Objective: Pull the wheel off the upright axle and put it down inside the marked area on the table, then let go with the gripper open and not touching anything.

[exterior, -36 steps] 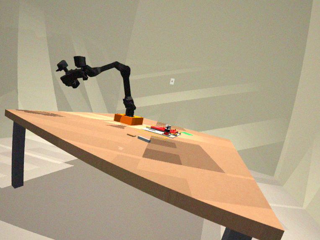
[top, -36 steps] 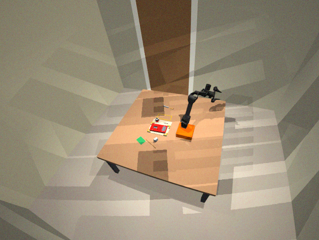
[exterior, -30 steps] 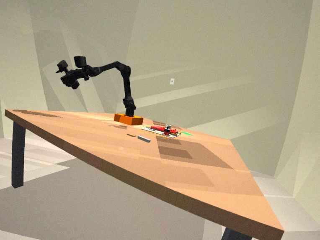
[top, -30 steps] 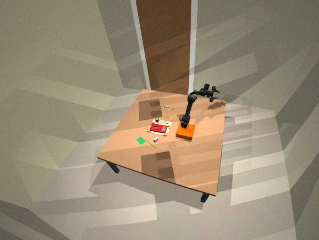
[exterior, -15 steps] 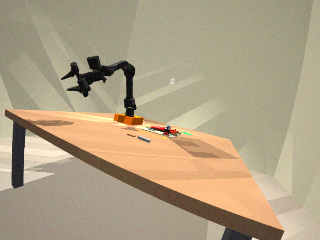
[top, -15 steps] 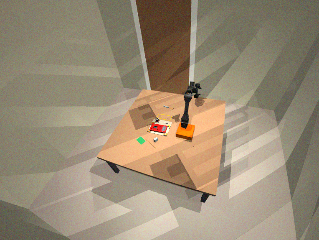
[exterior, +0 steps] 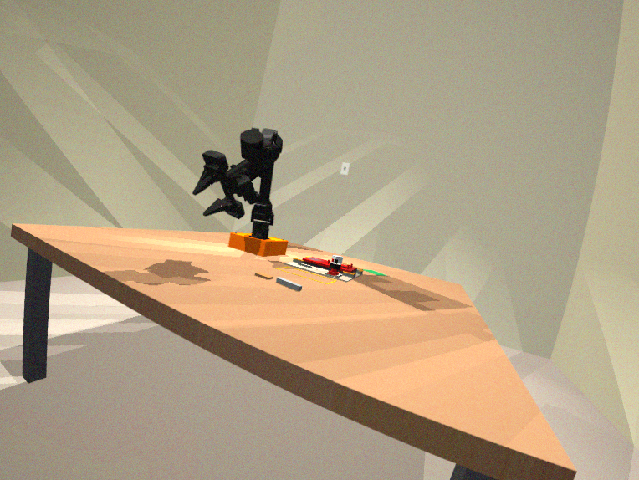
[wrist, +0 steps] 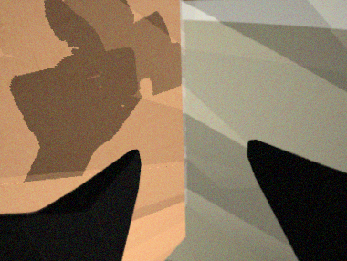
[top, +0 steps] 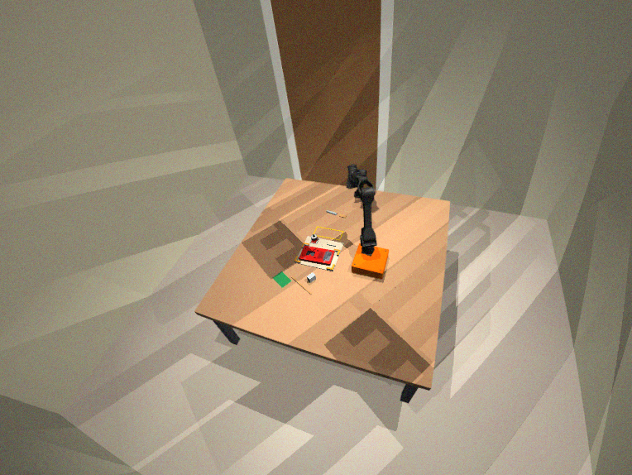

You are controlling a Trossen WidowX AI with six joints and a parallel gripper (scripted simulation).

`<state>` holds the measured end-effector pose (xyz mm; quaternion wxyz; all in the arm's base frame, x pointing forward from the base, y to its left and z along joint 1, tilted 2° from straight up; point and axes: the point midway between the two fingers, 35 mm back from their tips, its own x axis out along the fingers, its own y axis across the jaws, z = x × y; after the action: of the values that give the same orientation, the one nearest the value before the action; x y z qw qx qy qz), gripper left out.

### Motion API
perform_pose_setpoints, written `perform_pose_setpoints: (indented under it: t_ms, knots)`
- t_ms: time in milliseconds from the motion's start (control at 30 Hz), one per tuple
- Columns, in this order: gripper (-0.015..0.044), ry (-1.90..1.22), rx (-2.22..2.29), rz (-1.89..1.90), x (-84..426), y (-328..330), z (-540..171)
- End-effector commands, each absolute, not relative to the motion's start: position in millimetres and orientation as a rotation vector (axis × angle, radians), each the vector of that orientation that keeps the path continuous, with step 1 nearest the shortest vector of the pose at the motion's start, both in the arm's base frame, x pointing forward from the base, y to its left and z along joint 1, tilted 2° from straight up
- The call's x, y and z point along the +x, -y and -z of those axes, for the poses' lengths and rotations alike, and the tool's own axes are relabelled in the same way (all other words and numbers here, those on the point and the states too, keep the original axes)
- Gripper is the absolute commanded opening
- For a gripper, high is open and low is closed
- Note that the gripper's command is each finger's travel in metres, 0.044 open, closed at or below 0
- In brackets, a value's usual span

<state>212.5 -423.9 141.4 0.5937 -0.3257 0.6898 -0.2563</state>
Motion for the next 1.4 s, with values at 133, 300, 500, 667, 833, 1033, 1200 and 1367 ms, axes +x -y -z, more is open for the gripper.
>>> perform_pose_setpoints:
  t_ms: [133,300,500,667,833,1033,1200,1367]
  knots:
    - [0.03,-1.487,-0.717,0.451,281.1,363.2,-127.8]
    - [0.03,-1.416,-0.627,0.337,325.6,302.7,-112.8]
    - [0.03,-1.379,-0.498,0.196,362.5,220.2,-97.8]
    - [0.03,-1.392,-0.378,0.079,377.5,146.7,-89.2]
    - [0.03,-1.444,-0.26,-0.019,377.4,73.4,-84.2]
    - [0.03,-1.549,-0.135,-0.1,359.8,-7.1,-83.2]
    - [0.03,-1.562,-0.124,-0.106,356.9,-15.1,-83.4]
    - [0.03,-1.562,-0.124,-0.106,366.5,-14.8,-83.7]
